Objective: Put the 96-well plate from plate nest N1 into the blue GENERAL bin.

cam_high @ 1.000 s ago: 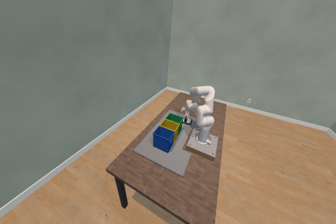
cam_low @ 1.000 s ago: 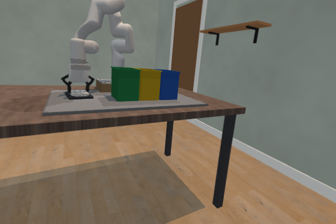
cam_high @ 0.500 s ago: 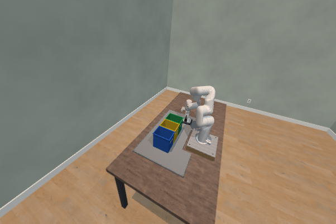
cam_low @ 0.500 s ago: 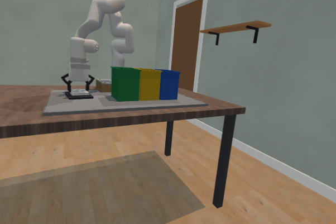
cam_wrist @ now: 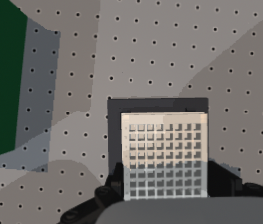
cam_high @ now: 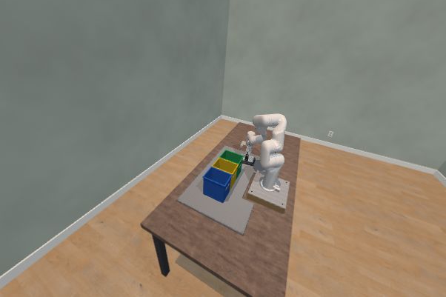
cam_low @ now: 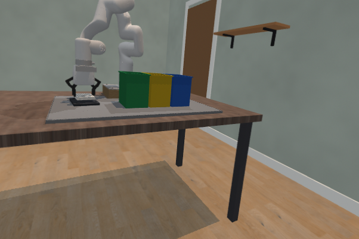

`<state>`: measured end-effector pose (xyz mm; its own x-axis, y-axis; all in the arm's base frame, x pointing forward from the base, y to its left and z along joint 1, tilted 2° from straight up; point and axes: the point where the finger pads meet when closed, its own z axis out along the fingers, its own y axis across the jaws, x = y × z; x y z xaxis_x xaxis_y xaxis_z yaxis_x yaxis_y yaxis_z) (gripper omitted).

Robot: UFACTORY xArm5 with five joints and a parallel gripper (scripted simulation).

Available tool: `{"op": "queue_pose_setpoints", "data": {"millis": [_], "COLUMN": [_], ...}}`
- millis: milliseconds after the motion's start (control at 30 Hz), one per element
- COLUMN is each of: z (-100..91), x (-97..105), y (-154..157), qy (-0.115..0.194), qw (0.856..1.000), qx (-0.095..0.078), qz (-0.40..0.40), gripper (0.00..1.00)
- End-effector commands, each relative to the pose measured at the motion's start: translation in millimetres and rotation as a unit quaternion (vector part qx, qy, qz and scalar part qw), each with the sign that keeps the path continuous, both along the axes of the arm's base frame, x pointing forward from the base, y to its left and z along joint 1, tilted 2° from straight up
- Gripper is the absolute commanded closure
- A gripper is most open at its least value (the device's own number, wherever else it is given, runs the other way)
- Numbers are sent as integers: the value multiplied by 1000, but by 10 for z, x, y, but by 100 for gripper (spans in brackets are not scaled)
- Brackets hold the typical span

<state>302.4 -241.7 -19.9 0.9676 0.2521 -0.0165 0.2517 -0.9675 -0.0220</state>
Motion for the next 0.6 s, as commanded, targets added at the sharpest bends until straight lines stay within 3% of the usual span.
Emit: {"op": "queue_pose_setpoints", "data": {"millis": [0, 567], "z": [28, 118], "x": [11, 12], "y": [-9, -11], "qy": [-1, -1], "qw": [1000, 1000], "qx": [-1, -1], "qz": [0, 0], "gripper": [100, 100]}}
